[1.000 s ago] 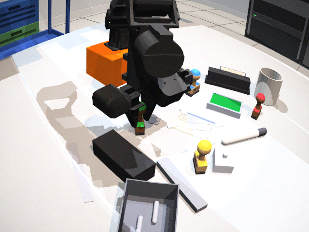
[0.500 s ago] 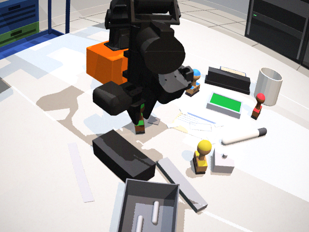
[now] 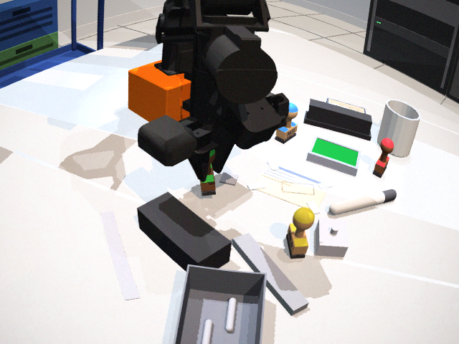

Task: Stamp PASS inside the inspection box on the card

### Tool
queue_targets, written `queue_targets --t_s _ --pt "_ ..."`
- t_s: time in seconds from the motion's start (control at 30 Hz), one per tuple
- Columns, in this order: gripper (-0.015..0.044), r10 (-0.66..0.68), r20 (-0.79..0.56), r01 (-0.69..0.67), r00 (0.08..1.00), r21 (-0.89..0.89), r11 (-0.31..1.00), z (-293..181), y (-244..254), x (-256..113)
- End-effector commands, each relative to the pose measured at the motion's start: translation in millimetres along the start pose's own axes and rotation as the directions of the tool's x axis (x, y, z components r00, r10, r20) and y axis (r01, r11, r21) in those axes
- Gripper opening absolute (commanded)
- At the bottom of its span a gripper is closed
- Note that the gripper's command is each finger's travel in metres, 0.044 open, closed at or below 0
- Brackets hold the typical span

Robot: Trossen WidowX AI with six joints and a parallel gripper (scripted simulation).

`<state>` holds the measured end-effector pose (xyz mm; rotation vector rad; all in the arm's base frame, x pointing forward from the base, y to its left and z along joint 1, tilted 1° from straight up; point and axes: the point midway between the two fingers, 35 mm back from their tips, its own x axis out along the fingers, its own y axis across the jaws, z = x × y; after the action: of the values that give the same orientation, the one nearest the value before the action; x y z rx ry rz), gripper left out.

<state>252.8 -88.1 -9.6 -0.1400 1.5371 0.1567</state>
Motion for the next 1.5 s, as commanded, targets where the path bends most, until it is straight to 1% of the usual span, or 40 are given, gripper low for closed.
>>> queue_targets --t_s 0.0,1.47 --pt "0.0000 -0.007 -0.001 0.007 1.000 0.003 1.000 0.6 -1.0 -2.3" --pt "0.0000 -0.023 -0.001 0.023 1.000 0.003 1.000 3.3 -2.6 -23.5"
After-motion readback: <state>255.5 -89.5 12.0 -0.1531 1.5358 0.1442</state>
